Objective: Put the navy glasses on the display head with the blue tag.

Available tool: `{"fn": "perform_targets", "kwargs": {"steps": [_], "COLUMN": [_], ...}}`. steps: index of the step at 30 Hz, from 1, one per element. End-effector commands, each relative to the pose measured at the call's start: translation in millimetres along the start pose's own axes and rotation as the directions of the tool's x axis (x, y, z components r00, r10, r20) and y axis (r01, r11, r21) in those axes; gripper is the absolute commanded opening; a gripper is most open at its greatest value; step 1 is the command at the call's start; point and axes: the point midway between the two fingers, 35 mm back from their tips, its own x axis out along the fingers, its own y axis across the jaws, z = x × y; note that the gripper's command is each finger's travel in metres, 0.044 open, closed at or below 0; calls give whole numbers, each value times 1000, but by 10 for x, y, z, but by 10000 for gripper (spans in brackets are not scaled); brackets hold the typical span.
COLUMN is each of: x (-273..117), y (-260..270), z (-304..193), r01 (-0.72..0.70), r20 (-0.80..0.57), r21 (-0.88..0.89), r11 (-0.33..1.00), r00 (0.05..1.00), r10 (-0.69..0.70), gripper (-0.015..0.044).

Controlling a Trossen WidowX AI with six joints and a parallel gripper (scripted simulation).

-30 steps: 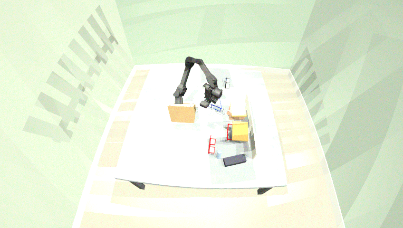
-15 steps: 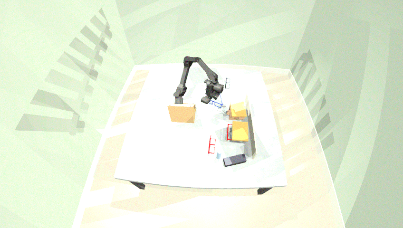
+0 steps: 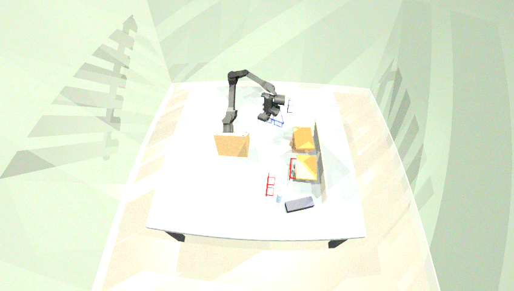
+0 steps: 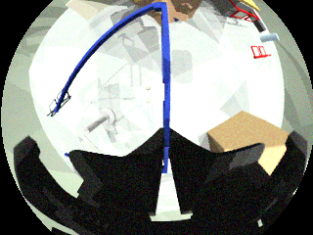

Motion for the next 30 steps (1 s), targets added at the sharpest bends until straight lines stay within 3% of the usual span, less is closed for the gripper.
{"fn": "perform_targets", "kwargs": {"steps": [1,14,23,30], "x": [-37,-90,-68,204], "y": [236,744,751,769], "z": [-162,-777,-784,-772], "r01": [-12,-49,-49,-48], "r20": [9,-14,-15,-14], "r21": [-5,-7,-8,-8], "r11": [1000,999,999,999], "r00": [1000,999,999,999], "r10": [12,49,49,48], "gripper": [0,0,0,0]}}
